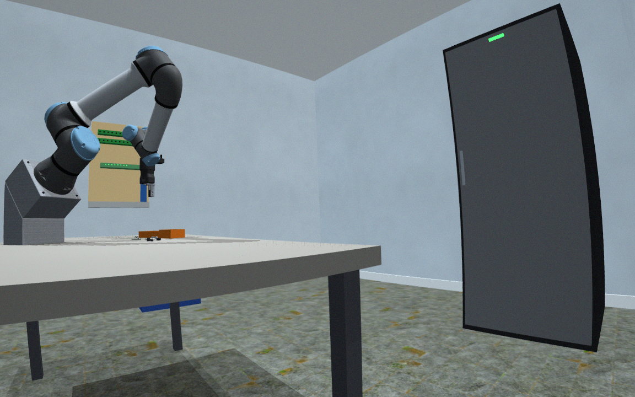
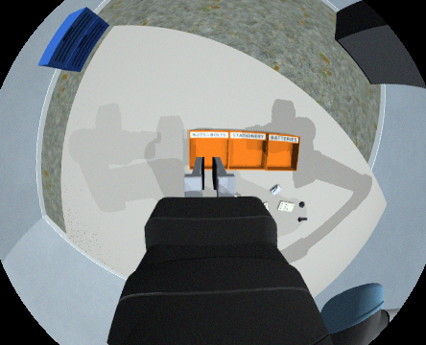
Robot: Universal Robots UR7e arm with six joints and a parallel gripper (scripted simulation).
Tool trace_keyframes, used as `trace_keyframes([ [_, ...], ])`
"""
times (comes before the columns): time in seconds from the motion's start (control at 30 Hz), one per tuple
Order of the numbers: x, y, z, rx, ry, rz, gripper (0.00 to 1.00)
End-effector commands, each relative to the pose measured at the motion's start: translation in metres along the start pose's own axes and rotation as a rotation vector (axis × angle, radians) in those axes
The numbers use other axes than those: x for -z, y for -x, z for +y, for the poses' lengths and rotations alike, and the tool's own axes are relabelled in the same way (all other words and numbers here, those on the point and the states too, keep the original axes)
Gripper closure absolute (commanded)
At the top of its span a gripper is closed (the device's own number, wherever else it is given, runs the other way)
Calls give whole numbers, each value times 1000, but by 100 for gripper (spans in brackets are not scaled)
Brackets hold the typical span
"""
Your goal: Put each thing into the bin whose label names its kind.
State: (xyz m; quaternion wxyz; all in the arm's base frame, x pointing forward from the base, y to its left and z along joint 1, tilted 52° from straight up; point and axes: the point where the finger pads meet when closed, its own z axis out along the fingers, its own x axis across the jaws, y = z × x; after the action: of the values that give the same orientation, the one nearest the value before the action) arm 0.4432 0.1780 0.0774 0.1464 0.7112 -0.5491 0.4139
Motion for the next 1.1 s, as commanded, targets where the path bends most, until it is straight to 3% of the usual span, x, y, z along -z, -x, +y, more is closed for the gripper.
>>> trace_keyframes([
  [0.0, 0, 1, 1, 2, 6, 1, 69],
  [0.07, 0, 1, 1, 2, 6, 1, 69],
  [0.1, -5, -6, 6, -50, 8, 1, 38],
  [1.07, -114, -155, 102, -818, 28, 16, 38],
])
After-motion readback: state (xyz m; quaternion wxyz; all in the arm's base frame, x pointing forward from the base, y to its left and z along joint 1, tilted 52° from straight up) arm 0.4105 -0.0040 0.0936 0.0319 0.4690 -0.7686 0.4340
